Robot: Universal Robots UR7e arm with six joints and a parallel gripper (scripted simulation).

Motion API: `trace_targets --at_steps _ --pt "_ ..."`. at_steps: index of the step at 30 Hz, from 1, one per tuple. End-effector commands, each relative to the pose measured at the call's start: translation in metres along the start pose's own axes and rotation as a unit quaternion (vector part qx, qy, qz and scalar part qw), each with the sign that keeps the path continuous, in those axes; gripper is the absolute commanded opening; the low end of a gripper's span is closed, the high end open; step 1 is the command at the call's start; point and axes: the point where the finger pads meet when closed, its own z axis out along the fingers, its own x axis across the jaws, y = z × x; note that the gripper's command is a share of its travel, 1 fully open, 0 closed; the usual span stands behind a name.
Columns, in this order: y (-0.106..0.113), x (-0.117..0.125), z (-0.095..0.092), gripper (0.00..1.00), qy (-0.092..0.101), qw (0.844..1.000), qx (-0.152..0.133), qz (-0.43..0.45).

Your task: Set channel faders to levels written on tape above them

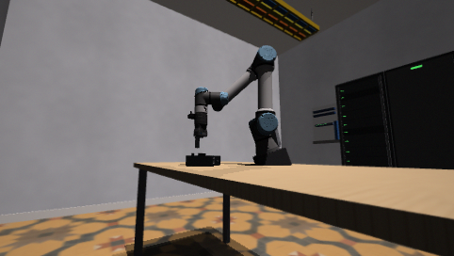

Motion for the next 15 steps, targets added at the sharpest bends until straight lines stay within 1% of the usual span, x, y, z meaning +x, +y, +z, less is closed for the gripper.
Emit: trace_targets --at_steps 1,6,8,15 --pt "0.0019 -0.0064 -0.0002 0.00 -0.002 0.998 -0.001 -0.064" --pt "0.0044 -0.0116 -0.0001 0.00 -0.002 0.993 0.000 -0.117" --pt "0.0044 -0.0116 -0.0001 0.00 -0.002 0.993 0.000 -0.117" --pt "0.0069 -0.0162 -0.0001 0.00 -0.002 0.986 0.000 -0.164"
